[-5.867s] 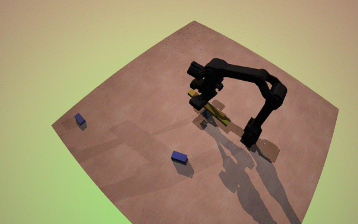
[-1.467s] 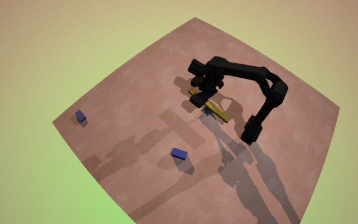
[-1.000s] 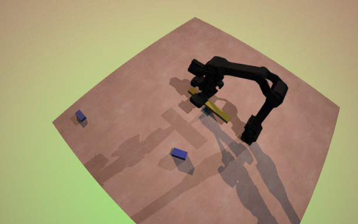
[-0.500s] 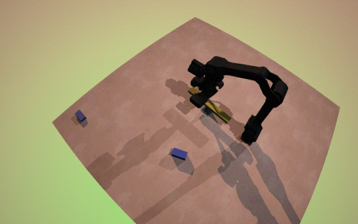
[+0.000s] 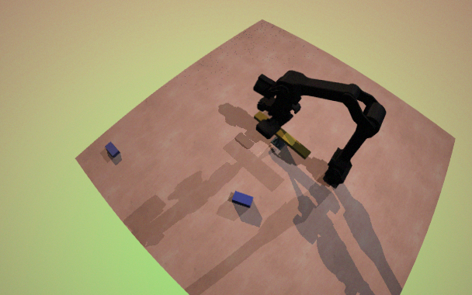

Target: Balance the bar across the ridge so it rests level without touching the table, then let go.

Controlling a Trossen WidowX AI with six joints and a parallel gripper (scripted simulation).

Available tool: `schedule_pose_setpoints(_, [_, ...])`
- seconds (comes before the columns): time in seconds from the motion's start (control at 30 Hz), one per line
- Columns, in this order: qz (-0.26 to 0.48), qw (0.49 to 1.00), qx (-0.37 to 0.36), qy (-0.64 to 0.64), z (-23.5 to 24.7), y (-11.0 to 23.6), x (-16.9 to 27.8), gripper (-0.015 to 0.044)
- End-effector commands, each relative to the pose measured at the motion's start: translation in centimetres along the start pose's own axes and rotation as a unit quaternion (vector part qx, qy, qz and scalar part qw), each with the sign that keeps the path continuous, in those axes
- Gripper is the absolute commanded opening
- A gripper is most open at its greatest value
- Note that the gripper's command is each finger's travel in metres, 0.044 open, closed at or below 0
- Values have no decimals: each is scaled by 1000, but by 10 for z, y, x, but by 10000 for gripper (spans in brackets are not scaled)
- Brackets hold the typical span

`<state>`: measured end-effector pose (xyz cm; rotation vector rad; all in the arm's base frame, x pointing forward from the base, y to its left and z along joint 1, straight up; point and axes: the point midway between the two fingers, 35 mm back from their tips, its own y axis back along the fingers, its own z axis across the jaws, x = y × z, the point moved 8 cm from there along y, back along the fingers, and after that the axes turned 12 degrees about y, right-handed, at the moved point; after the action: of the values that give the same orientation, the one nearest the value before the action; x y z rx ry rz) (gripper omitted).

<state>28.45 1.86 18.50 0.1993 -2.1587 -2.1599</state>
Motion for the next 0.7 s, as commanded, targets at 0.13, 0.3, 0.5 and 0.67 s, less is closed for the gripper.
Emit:
schedule_pose_setpoints(0.13, [0,1000,0,0,0,0,0,172])
schedule_pose_setpoints(0.3, [0,1000,0,0,0,0,0,173])
schedule_pose_setpoints(0.5, [0,1000,0,0,0,0,0,185])
schedule_pose_setpoints(0.67, [0,1000,0,0,0,0,0,185])
